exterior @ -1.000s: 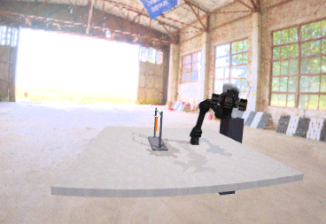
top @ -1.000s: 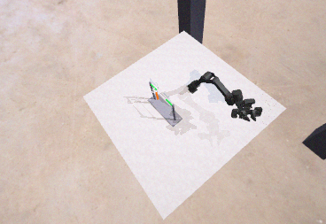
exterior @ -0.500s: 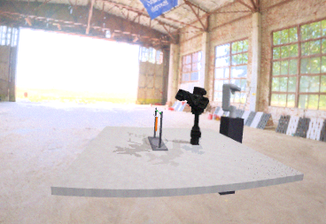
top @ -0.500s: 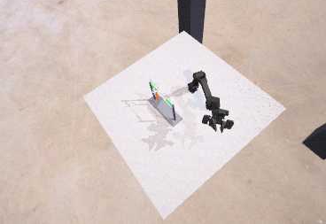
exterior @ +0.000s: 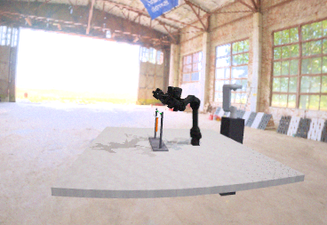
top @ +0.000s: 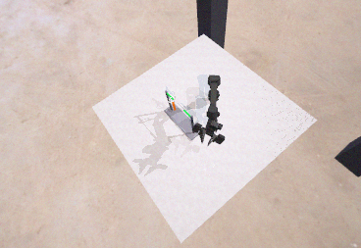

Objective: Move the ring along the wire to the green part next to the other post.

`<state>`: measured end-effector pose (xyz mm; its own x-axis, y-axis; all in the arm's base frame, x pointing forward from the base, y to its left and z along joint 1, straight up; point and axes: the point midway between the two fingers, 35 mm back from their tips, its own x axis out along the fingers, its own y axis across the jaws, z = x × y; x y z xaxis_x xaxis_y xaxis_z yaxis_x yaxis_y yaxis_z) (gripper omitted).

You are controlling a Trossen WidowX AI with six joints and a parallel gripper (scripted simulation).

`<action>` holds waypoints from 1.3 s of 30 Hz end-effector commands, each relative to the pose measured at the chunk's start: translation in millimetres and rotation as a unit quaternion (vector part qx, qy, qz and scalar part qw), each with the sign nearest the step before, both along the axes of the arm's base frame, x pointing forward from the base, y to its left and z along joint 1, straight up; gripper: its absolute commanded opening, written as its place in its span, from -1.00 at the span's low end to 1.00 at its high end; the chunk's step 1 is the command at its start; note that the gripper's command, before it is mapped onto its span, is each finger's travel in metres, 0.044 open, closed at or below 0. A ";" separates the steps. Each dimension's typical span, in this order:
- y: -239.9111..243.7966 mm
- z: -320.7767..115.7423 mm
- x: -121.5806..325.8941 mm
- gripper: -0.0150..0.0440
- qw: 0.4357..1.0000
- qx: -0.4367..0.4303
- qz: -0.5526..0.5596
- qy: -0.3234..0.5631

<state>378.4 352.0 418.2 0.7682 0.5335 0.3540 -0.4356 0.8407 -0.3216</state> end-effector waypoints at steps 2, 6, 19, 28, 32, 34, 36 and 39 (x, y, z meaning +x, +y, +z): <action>-54.4 -5.8 32.5 0.05 0.999 -0.024 -0.045 0.005; -98.7 -10.1 52.7 0.05 0.996 -0.038 -0.080 0.013; -258.4 -17.7 91.5 0.05 0.973 -0.076 -0.213 0.043; -343.3 -37.4 85.7 0.05 0.955 -0.095 -0.270 0.073; -381.0 -39.9 72.6 0.05 0.948 -0.099 -0.293 0.080; -402.1 -41.1 63.3 0.05 0.943 -0.101 -0.307 0.084; -422.1 -42.6 53.1 0.05 0.938 -0.102 -0.320 0.088; -450.2 -45.3 36.0 0.05 0.930 -0.103 -0.340 0.095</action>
<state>433.1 -69.9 376.5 0.9907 -0.0167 0.1350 0.0785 0.8804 -0.4677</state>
